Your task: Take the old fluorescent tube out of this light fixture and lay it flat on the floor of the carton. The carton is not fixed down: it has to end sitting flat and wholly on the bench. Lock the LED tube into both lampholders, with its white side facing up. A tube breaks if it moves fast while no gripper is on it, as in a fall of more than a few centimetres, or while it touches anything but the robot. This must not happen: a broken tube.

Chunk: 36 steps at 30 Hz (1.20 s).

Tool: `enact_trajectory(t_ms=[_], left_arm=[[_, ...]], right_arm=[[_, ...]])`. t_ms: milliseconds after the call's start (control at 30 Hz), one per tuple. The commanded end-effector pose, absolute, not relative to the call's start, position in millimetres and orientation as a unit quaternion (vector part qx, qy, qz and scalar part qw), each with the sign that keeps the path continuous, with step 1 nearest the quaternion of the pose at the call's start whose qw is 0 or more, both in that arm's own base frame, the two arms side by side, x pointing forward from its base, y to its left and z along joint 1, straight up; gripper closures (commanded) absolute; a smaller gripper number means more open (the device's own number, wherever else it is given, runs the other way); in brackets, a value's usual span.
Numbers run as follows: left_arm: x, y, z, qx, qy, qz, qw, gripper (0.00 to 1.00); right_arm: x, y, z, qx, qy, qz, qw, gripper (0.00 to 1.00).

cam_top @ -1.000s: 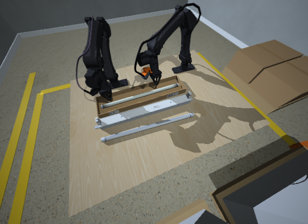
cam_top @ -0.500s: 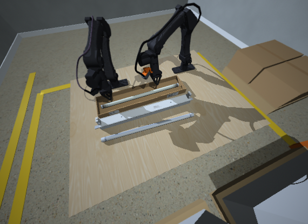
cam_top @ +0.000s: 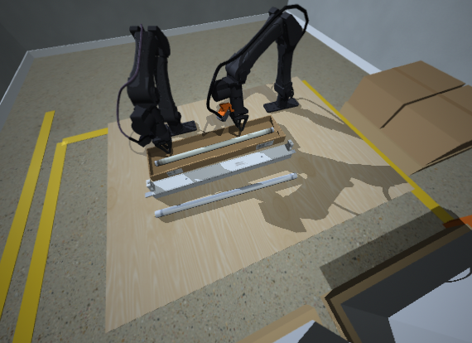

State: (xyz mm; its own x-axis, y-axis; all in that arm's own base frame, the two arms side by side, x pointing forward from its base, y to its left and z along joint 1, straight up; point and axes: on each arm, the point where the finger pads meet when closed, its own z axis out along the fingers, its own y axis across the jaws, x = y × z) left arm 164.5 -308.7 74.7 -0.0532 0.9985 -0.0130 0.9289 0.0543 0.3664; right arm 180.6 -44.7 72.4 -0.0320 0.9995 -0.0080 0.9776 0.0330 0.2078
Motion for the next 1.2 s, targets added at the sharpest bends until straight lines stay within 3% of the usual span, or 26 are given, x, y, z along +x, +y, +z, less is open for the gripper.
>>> enact_trajectory(t_ms=[0, 100, 133, 667, 767, 1167], left_arm=[[172.2, -318.7, 91.0, 0.663, 0.721, 0.121, 0.162, 0.51], [172.2, -318.7, 91.0, 0.663, 0.721, 0.121, 0.162, 0.51], [172.2, -318.7, 91.0, 0.663, 0.721, 0.121, 0.162, 0.51], [172.2, -318.7, 91.0, 0.663, 0.721, 0.121, 0.162, 0.51], [174.9, -312.3, 77.8, 0.675, 0.714, 0.131, 0.131, 0.51], [217.5, -316.8, 82.5, 0.695, 0.702, 0.120, 0.103, 0.51]], right_arm=[[181.8, -46.8, 80.9, 0.690, 0.714, 0.074, 0.088, 0.68], [181.8, -46.8, 80.9, 0.690, 0.714, 0.074, 0.088, 0.68], [181.8, -46.8, 80.9, 0.690, 0.714, 0.074, 0.088, 0.51], [181.8, -46.8, 80.9, 0.690, 0.714, 0.074, 0.088, 0.51], [190.3, -46.2, 82.8, 0.692, 0.714, 0.070, 0.078, 0.51], [228.5, -49.5, 105.7, 0.703, 0.707, 0.055, 0.058, 0.51]])
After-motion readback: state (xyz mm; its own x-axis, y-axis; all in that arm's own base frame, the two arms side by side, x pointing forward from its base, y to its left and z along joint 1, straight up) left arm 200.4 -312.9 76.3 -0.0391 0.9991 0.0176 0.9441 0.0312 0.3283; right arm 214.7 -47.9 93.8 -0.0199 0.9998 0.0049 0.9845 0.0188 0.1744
